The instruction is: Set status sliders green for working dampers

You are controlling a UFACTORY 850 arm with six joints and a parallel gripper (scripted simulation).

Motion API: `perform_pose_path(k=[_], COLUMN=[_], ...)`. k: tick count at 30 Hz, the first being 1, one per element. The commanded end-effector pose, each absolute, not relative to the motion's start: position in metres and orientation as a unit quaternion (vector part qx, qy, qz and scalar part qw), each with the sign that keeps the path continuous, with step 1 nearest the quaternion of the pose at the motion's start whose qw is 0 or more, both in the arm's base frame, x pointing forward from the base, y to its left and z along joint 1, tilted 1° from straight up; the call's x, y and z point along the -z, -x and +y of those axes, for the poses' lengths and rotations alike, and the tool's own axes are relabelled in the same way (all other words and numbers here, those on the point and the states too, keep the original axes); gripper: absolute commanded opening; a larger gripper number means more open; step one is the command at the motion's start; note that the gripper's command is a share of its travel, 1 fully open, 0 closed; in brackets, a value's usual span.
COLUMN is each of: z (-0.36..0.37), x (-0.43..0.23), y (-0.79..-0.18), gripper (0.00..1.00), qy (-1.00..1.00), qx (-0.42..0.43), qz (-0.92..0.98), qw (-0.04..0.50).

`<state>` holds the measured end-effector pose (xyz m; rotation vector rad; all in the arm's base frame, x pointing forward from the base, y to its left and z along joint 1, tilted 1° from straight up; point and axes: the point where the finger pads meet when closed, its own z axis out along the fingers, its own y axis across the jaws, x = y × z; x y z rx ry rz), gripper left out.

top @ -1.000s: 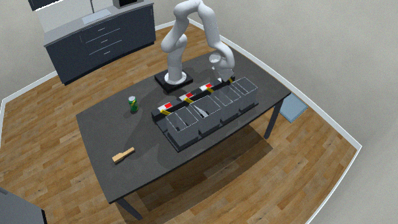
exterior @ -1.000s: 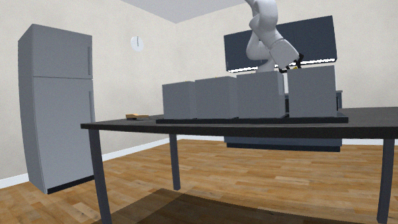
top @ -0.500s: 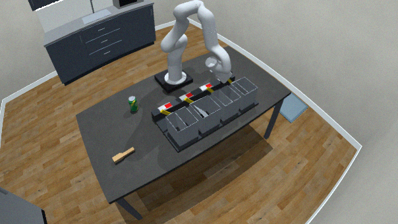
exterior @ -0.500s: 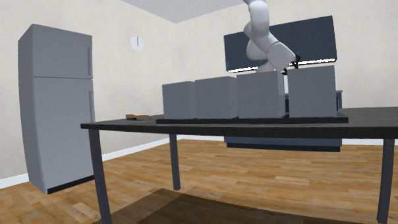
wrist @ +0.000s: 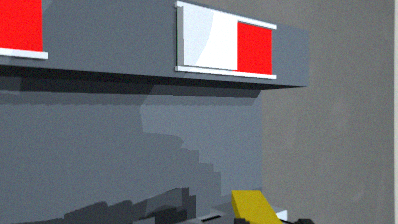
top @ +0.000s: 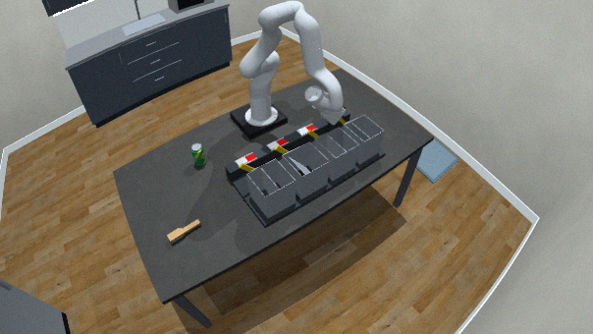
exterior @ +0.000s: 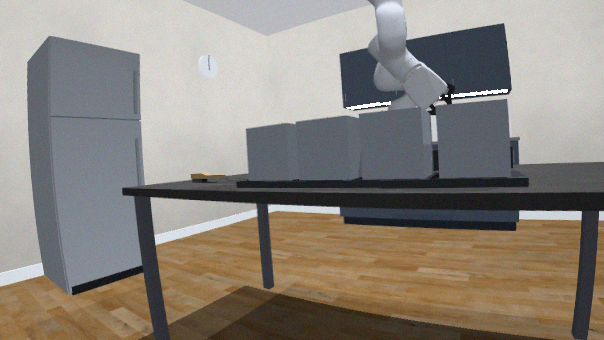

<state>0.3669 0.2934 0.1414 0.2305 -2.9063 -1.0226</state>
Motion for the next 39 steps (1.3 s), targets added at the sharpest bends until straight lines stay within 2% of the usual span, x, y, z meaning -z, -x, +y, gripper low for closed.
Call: perform_pose_path(k=[1, 11, 12, 14, 15, 17, 18, 20, 21, 23, 24, 39], z=[0.2937, 0.2937, 0.2937, 0.2937, 0.2937, 0.2937, 0.2937, 0.2937, 0.2937, 0.2937, 0.2937, 0.2927], x=[-0.1420, -0.1420, -0.1420, -0.1420, -0.1420, -0.1420, -0.1420, -0.1420, -0.1420, -0.1420, -0.1420, -0.1433], y=[-0.3676, -0.3676, -0.3676, -0.3676, -0.3676, -0.3676, -0.3676, -0.3676, -0.3676, -0.3676, -0.3676, -0.3678], gripper=[0.19, 0.19, 0.23, 0.23, 0.27, 0.27, 0.31, 0.31, 0.35, 0.35, 0.39, 0.39], qy=[-0.075, -0.075, -0.075, -0.075, -0.075, -0.075, -0.075, -0.075, -0.075, -0.075, -0.075, -0.075], qx=[0.331, 0.331, 0.331, 0.331, 0.331, 0.331, 0.331, 0.331, 0.331, 0.331, 0.331, 0.331], qz=[-0.940, -0.940, -0.940, -0.940, -0.940, -0.940, -0.940, -0.940, -0.940, -0.940, -0.940, -0.940], qw=[0.025, 0.025, 0.025, 0.025, 0.025, 0.025, 0.025, 0.025, 0.025, 0.025, 0.025, 0.025])
